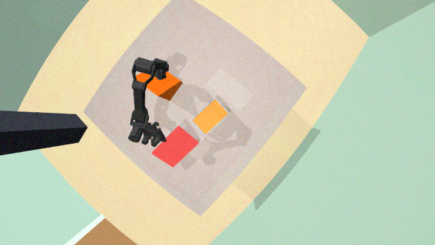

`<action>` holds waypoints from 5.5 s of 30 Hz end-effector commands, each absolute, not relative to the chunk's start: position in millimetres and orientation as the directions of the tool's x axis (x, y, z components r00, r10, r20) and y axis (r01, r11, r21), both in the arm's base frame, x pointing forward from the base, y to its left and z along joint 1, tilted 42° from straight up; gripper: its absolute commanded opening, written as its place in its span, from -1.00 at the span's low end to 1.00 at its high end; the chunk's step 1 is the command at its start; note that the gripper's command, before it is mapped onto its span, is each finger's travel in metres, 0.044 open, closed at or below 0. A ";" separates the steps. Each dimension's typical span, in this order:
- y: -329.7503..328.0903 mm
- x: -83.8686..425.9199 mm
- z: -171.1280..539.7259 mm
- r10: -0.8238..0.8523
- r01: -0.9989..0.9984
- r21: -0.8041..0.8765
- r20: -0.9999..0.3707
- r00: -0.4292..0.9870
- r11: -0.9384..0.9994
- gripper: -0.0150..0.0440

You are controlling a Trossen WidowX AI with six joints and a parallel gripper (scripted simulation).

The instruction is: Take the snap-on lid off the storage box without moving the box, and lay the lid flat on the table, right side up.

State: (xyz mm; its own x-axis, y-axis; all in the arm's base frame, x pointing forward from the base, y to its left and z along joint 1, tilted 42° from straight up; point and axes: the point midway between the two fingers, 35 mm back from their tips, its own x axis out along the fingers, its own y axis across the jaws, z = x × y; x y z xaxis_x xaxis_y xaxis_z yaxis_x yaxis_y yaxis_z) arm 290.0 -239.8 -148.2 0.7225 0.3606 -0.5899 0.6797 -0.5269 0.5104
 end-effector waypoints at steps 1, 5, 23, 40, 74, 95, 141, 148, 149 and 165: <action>-235.7 289.3 -151.7 0.364 0.678 0.508 -0.585 0.725 -0.532 -0.49; -233.6 289.2 -154.1 0.364 0.678 0.508 -0.585 0.725 -0.532 -0.49; -224.2 288.4 -165.1 0.364 0.677 0.508 -0.585 0.725 -0.532 -0.49; -215.3 287.7 -175.5 0.364 0.677 0.508 -0.585 0.725 -0.532 -0.49; -197.4 286.3 -196.3 0.365 0.677 0.508 -0.584 0.725 -0.532 -0.49; -186.3 285.5 -209.1 0.365 0.677 0.508 -0.584 0.725 -0.533 -0.49; -190.9 256.3 -202.7 0.364 0.678 0.507 -0.586 0.724 -0.532 1.00; -190.1 242.0 -201.2 0.364 0.679 0.506 -0.587 0.723 -0.532 1.00; -190.0 239.9 -201.0 0.364 0.679 0.506 -0.587 0.723 -0.532 1.00; -194.7 220.5 -196.2 0.364 0.680 0.505 -0.589 0.722 -0.532 1.00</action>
State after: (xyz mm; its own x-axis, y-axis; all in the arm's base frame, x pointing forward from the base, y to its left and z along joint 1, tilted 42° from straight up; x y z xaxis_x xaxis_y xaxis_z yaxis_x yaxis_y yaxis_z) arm 219.8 -191.7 -199.1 0.7219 0.3602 -0.5909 0.6788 -0.5342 0.5038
